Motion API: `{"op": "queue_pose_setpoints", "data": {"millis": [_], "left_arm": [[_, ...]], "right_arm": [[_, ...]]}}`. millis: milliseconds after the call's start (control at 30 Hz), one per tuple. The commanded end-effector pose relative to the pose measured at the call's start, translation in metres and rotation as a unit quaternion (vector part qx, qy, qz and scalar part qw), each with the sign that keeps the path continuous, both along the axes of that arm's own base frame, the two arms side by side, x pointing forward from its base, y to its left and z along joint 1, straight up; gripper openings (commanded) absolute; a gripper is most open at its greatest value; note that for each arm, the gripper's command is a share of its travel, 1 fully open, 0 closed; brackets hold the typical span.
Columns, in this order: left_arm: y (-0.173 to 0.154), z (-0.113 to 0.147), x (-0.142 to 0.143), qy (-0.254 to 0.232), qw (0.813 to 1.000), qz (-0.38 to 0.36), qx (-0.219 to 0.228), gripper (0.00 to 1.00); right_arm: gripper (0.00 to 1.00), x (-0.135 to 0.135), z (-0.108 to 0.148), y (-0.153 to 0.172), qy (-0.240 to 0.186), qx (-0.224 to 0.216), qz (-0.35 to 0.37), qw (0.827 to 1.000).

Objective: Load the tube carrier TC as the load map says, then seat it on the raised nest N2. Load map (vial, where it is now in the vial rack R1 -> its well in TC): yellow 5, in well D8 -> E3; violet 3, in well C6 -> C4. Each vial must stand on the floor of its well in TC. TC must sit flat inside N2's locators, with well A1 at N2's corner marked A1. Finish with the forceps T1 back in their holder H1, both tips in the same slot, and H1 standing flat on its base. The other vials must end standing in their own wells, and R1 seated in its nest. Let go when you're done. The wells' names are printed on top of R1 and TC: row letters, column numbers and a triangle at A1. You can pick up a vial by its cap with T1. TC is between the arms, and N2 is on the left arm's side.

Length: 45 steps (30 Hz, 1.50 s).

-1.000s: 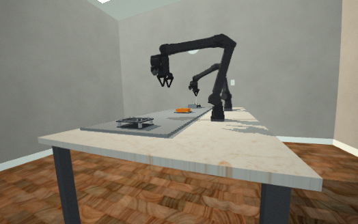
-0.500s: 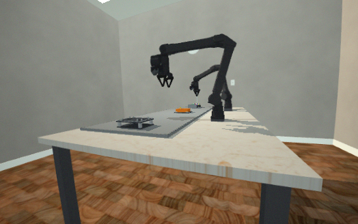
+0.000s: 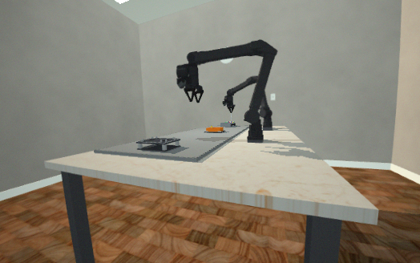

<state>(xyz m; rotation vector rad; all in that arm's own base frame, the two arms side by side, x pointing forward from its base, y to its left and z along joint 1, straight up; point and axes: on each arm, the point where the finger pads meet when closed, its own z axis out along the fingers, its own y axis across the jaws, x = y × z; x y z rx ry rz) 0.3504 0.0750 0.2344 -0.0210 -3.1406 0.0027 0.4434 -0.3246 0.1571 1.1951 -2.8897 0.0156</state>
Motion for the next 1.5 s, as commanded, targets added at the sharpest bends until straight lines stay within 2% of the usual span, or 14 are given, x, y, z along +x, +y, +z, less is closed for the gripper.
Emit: {"op": "queue_pose_setpoints", "data": {"millis": [0, 1467], "left_arm": [[0.0018, 0.0139, 0.0089, -0.018, 1.0, 0.0, 0.005, 1.0], [0.0018, 0.0139, 0.0089, -0.018, 1.0, 0.0, 0.005, 1.0]], "right_arm": [[0.07, 0.0209, 0.0262, -0.0123, -0.033, -0.022, 0.007, 0.999], [0.07, 0.0162, 0.0241, -0.0086, -0.022, -0.013, 0.007, 1.0]]}}
